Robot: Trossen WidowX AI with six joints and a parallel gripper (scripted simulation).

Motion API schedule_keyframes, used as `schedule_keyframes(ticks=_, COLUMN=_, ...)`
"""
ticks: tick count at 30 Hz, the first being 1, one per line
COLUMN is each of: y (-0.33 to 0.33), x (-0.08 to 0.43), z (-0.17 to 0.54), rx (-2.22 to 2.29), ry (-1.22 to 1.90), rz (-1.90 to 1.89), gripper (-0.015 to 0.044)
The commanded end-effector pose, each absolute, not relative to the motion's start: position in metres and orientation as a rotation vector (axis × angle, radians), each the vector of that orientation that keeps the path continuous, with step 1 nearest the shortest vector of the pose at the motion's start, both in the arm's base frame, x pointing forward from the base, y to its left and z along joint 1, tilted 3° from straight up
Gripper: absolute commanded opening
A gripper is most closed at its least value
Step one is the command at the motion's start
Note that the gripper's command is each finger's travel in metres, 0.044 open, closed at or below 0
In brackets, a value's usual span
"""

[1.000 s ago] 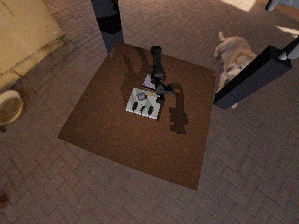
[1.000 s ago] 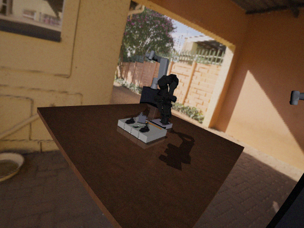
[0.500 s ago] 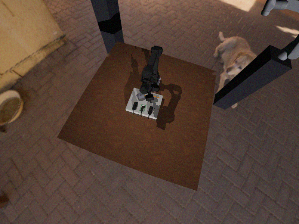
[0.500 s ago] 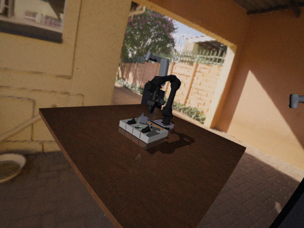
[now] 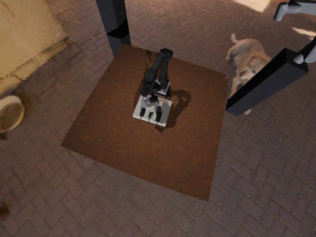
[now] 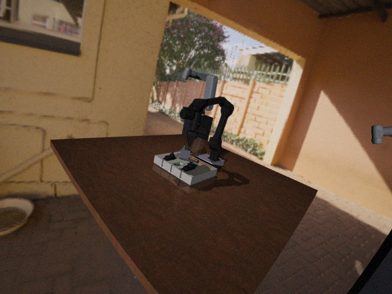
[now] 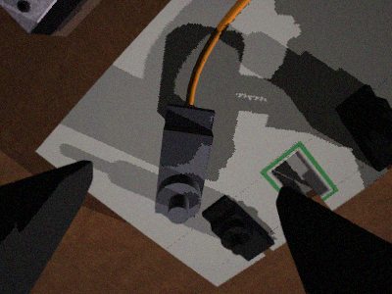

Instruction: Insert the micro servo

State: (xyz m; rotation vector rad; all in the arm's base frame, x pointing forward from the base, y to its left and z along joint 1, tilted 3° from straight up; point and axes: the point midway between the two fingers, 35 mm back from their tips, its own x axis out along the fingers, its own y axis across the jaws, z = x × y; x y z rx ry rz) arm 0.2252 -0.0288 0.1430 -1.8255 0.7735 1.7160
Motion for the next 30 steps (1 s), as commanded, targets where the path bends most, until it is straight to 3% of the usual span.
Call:
schedule_keyframes(ticks=1, y=-0.031, x=0.225, z=0.132, rx=-1.824, ry=0.779, rz=1.729, gripper=0.044)
schedule_keyframes(ticks=23, y=-0.033, x=0.226, z=0.099, rx=-1.824, ry=0.779, rz=1.729, gripper=0.044)
schedule_keyframes(ticks=30, y=-0.033, x=0.226, z=0.099, rx=-1.824, ry=0.779, rz=1.729, gripper=0.0256)
